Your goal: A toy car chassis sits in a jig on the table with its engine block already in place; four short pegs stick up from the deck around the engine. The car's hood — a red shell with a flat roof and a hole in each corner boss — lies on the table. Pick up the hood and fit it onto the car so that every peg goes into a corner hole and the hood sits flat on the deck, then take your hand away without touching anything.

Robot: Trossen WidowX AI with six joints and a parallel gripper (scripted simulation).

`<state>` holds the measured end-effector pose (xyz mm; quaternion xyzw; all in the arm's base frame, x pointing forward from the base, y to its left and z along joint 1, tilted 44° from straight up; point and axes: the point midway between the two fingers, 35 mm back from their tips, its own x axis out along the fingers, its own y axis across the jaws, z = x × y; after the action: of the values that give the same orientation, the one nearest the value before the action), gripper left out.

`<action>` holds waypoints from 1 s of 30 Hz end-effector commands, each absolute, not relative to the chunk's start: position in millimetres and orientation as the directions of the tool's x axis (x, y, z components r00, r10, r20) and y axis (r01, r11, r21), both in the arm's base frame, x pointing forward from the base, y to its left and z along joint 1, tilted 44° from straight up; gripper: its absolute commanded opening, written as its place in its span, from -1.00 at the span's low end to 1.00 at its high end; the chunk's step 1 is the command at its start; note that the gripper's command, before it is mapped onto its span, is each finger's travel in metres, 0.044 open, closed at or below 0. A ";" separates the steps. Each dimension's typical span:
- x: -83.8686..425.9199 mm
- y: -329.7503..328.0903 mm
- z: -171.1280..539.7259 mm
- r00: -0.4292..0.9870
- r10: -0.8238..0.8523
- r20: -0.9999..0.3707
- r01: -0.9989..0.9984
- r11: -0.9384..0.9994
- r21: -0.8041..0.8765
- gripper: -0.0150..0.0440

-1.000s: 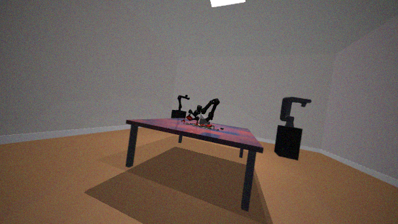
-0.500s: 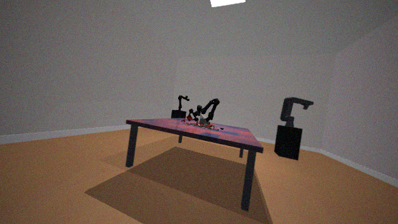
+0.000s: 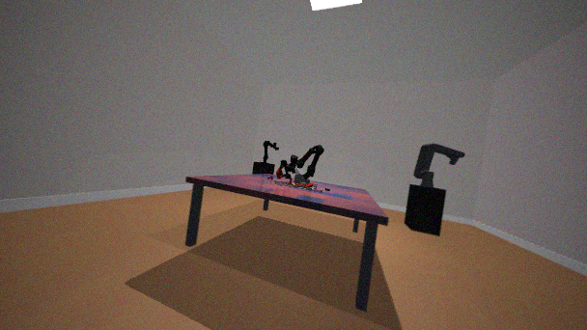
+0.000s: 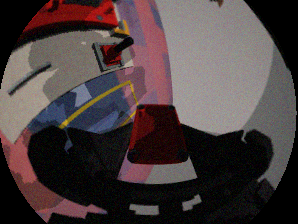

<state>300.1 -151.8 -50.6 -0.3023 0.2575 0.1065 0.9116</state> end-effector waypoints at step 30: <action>297.8 -140.9 -60.0 0.845 0.041 -0.533 -0.534 0.021 -0.845 -0.49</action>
<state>300.2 -145.5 -56.2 -0.6404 0.1900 0.1975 0.7175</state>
